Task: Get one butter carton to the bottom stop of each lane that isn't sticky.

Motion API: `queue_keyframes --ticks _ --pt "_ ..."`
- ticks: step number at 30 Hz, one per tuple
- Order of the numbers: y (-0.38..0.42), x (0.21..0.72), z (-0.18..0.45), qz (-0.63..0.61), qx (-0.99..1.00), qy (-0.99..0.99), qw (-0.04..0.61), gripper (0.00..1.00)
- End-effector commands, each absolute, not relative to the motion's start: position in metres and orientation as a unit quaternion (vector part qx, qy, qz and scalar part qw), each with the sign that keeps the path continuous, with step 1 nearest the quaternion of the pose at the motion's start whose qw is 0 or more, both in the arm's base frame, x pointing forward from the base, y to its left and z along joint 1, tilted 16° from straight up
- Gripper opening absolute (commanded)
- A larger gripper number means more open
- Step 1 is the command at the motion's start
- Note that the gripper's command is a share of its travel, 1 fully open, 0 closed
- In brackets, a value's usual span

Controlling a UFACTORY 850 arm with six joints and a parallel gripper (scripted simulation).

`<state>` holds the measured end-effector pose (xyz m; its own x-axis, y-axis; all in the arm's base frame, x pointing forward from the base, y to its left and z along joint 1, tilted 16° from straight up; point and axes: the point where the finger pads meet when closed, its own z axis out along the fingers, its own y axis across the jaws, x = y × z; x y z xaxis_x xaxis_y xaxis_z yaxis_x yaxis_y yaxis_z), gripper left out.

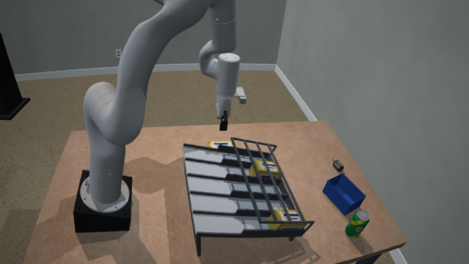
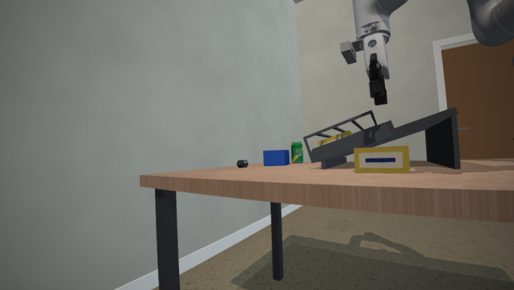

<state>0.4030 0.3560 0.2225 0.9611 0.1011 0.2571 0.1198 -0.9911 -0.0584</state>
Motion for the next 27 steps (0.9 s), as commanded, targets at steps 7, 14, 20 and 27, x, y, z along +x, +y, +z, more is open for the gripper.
queue_keyframes --ticks 7,14,20,27 --pt "0.358 0.409 0.204 -0.129 -0.989 -0.056 0.038 0.90" --pt "0.359 0.417 0.177 -0.129 -0.989 -0.056 0.038 0.90" --pt "0.359 0.417 0.174 -0.128 -0.990 -0.056 0.038 0.90" --pt "0.361 0.425 0.147 -0.128 -0.990 -0.056 0.038 0.90"
